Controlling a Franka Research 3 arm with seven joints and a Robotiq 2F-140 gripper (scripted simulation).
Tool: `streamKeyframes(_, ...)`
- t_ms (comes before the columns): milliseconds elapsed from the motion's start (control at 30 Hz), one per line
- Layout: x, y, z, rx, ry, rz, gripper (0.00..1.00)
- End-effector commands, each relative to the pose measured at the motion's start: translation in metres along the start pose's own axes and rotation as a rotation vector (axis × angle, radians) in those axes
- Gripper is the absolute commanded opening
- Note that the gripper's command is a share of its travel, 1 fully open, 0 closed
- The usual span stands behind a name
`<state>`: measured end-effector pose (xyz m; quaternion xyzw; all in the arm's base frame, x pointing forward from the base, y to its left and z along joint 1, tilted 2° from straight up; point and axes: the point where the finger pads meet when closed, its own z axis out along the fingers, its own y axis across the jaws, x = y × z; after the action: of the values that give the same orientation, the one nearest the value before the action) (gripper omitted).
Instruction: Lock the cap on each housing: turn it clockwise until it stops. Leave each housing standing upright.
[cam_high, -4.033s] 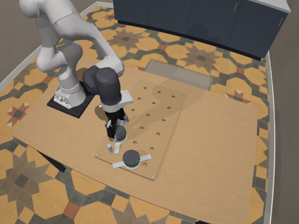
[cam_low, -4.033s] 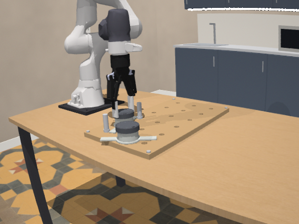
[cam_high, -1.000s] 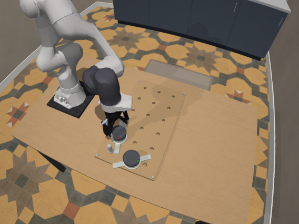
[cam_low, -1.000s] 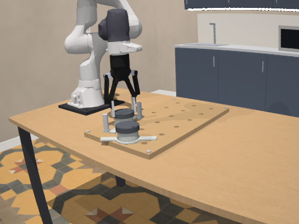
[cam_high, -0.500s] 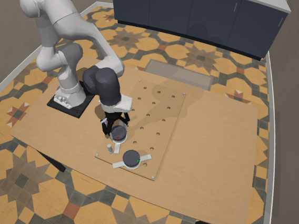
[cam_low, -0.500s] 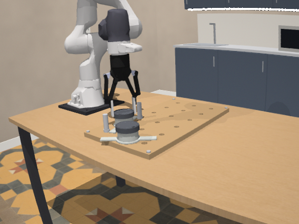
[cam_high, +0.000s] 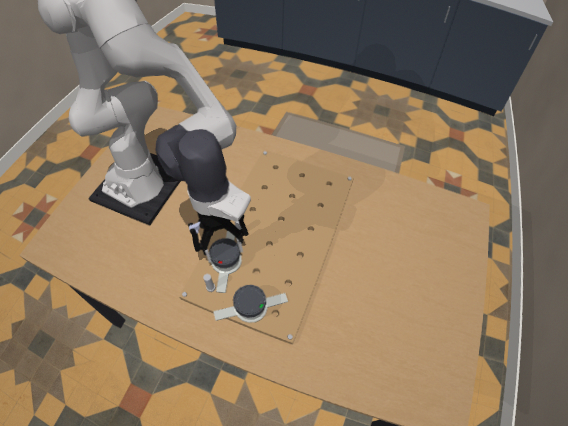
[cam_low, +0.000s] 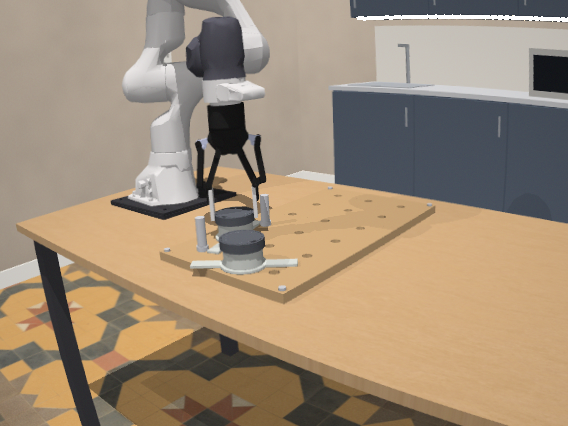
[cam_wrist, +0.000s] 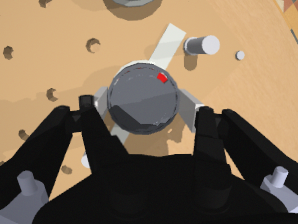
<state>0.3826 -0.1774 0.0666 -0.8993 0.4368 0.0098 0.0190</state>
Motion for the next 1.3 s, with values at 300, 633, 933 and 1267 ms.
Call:
streamKeyframes(300, -0.0009, -0.0006, 0.0007, -0.018, 0.004, 0.200, 0.10)
streamKeyframes(633, -0.0009, -0.0006, 0.0007, -0.018, 0.005, 0.253, 0.10)
streamKeyframes(933, -0.0009, -0.0006, 0.0007, -0.018, 0.007, 0.457, 0.10)
streamKeyframes(1267, -0.0009, -0.0006, 0.0007, -0.017, 0.008, 0.644, 0.10)
